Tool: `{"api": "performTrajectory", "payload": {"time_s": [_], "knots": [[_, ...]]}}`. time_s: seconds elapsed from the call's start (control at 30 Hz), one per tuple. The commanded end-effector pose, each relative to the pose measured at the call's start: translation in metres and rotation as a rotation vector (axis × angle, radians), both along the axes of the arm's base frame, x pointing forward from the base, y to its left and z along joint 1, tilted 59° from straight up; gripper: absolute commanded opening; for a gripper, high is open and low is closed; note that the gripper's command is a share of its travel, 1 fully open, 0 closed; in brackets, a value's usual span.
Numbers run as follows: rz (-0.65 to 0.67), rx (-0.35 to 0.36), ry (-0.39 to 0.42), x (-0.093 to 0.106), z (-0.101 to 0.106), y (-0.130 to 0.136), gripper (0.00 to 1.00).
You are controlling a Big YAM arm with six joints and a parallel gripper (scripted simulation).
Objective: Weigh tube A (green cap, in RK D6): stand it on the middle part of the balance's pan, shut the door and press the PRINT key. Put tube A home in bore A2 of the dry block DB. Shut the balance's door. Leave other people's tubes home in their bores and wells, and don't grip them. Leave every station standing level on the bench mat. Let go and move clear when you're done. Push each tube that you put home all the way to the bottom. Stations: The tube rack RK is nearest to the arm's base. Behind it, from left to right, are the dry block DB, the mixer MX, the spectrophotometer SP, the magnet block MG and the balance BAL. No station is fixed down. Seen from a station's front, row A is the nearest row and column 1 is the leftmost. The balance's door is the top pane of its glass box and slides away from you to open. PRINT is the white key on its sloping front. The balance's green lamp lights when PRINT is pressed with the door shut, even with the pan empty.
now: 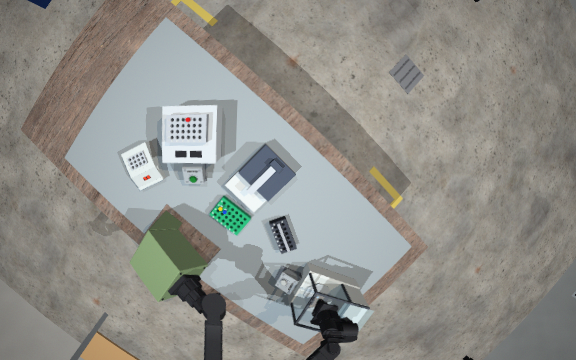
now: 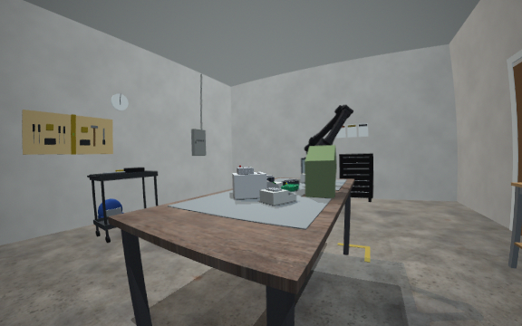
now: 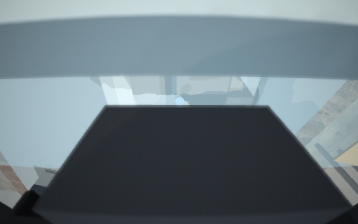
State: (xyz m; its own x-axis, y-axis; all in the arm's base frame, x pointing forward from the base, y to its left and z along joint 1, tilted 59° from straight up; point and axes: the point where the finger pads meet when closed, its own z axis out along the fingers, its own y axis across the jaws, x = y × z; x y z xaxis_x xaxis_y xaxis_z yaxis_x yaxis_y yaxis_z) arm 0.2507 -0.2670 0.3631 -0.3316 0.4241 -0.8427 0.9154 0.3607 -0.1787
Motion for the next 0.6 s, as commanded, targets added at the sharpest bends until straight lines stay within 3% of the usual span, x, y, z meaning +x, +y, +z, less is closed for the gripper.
{"api": "performTrajectory", "payload": {"time_s": [0.0,0.23,0.57], "knots": [[-0.01,-0.004,0.0,-0.002,0.001,-0.005,0.09],[-0.013,-0.005,-0.01,-0.006,0.008,-0.001,0.09],[-0.009,0.003,0.013,-0.001,-0.005,-0.007,0.09]]}}
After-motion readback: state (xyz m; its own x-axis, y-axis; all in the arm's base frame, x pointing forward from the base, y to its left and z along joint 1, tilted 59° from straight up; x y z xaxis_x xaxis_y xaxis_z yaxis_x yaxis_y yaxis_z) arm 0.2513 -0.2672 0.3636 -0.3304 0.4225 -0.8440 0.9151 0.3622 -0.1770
